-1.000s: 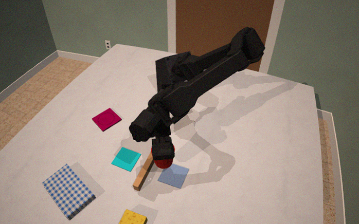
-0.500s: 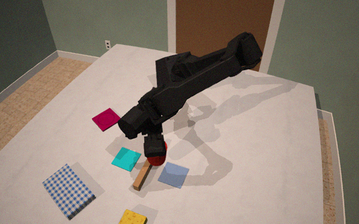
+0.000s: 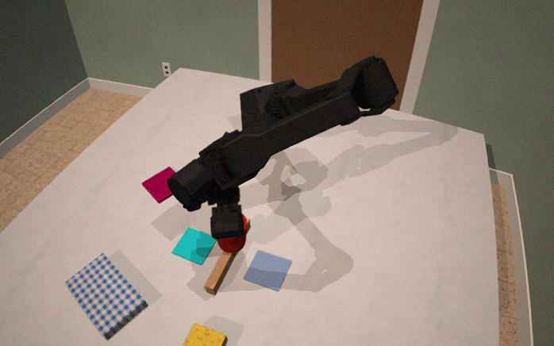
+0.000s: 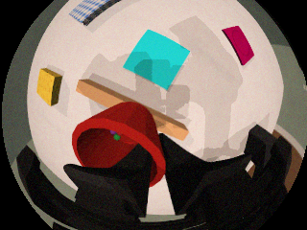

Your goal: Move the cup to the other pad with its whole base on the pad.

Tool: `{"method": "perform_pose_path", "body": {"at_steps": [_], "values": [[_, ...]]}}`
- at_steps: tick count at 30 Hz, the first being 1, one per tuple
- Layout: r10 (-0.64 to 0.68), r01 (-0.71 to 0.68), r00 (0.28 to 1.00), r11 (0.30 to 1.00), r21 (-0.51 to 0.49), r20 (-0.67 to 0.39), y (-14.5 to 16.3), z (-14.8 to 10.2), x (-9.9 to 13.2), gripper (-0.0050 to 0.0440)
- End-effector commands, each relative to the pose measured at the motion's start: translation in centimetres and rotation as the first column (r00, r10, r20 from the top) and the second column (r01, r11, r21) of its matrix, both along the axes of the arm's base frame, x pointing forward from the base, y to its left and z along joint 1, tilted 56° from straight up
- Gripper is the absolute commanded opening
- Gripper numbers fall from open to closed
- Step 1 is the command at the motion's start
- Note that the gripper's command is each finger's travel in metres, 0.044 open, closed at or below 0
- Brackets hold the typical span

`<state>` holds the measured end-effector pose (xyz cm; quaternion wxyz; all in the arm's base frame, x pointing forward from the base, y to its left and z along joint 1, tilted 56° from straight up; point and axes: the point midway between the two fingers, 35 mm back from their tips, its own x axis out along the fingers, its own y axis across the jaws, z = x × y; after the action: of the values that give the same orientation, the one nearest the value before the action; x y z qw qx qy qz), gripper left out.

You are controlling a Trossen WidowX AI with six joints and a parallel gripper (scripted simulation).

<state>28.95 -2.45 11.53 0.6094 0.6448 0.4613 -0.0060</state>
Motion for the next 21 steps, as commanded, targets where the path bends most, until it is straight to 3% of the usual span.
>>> {"method": "perform_pose_path", "body": {"at_steps": [1,21], "values": [[0.000,0.000,1.000,1.000,0.000,0.008,-0.7,-0.2,0.3,0.0000],[-0.001,0.001,1.000,1.000,0.000,0.009,-3.2,-2.0,1.0,0.0000]]}}
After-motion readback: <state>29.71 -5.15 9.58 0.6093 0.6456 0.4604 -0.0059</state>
